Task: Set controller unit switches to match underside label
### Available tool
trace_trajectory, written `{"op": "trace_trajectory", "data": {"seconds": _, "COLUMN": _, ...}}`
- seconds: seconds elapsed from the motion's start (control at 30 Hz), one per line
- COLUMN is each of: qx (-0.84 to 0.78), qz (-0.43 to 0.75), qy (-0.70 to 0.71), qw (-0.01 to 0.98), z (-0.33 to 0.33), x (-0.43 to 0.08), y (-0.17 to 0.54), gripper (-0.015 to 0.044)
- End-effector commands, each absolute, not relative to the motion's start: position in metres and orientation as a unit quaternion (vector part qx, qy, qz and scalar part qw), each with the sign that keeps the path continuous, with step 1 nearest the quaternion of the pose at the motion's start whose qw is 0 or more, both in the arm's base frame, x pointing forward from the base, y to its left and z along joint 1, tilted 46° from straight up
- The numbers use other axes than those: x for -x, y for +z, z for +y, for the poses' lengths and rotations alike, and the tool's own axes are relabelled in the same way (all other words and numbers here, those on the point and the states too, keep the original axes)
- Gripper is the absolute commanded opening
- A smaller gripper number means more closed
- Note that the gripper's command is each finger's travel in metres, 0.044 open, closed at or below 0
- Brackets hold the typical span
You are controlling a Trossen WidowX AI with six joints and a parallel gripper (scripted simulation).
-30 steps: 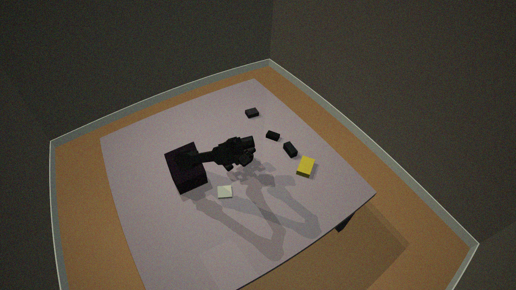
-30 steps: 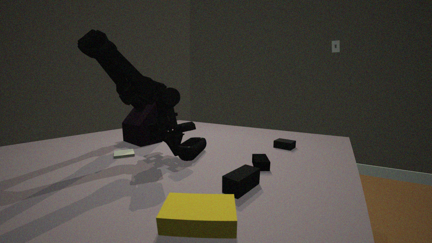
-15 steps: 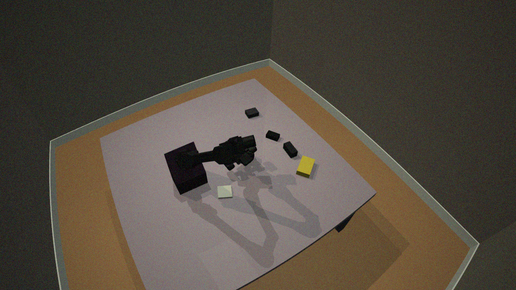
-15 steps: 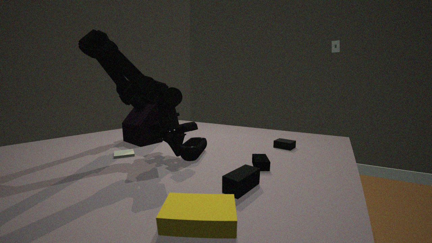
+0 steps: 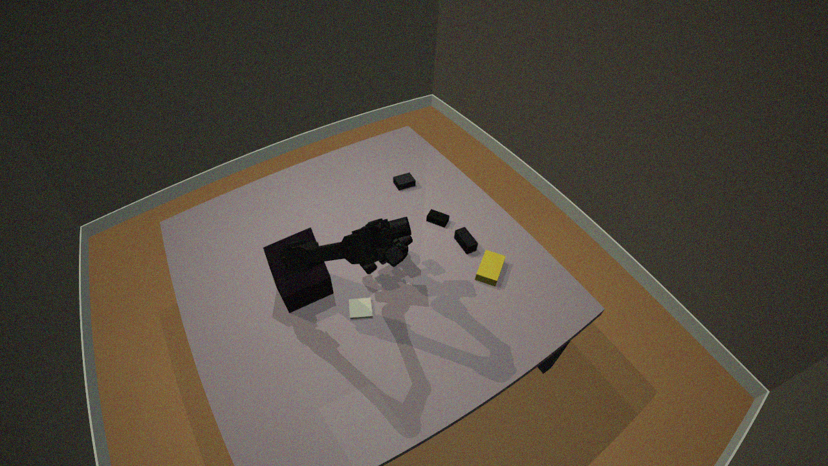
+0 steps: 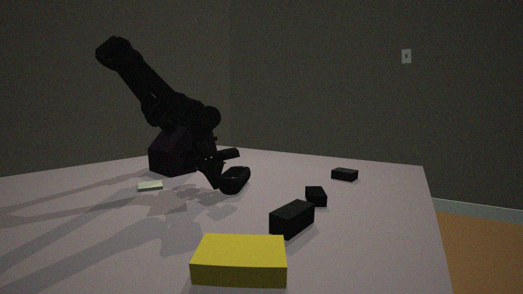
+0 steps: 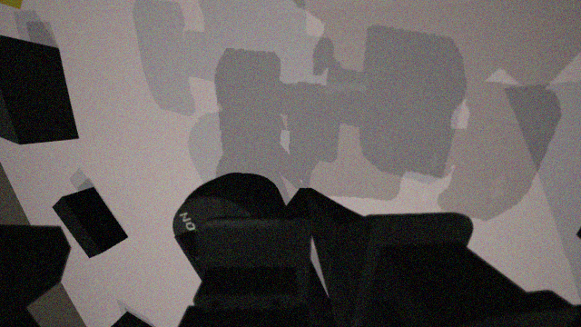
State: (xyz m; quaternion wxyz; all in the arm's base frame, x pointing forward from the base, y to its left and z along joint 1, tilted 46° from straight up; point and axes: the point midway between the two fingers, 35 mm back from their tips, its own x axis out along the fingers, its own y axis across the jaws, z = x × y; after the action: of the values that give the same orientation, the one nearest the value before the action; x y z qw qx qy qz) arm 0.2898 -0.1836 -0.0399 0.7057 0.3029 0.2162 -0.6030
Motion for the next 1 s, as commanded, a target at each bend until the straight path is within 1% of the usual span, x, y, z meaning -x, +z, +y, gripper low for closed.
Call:
{"op": "trace_trajectory", "data": {"seconds": 0.0, "qx": -0.310, "qz": 0.210, "qy": -0.601, "qw": 0.706, "z": -0.185, "x": -0.294, "y": -0.038, "gripper": 0.0000}}
{"op": "trace_trajectory", "data": {"seconds": 0.57, "qx": -0.310, "qz": 0.210, "qy": -0.601, "qw": 0.706, "z": -0.185, "x": -0.294, "y": -0.038, "gripper": 0.0000}}
{"op": "trace_trajectory", "data": {"seconds": 0.7, "qx": -0.300, "qz": 0.224, "qy": -0.601, "qw": 0.706, "z": -0.174, "x": -0.281, "y": -0.032, "gripper": 0.0000}}
{"op": "trace_trajectory", "data": {"seconds": 0.8, "qx": -0.298, "qz": 0.232, "qy": -0.597, "qw": 0.708, "z": -0.157, "x": -0.261, "y": -0.019, "gripper": 0.0000}}
{"op": "trace_trajectory", "data": {"seconds": 0.97, "qx": -0.309, "qz": 0.213, "qy": -0.601, "qw": 0.706, "z": -0.139, "x": -0.232, "y": -0.002, "gripper": 0.0000}}
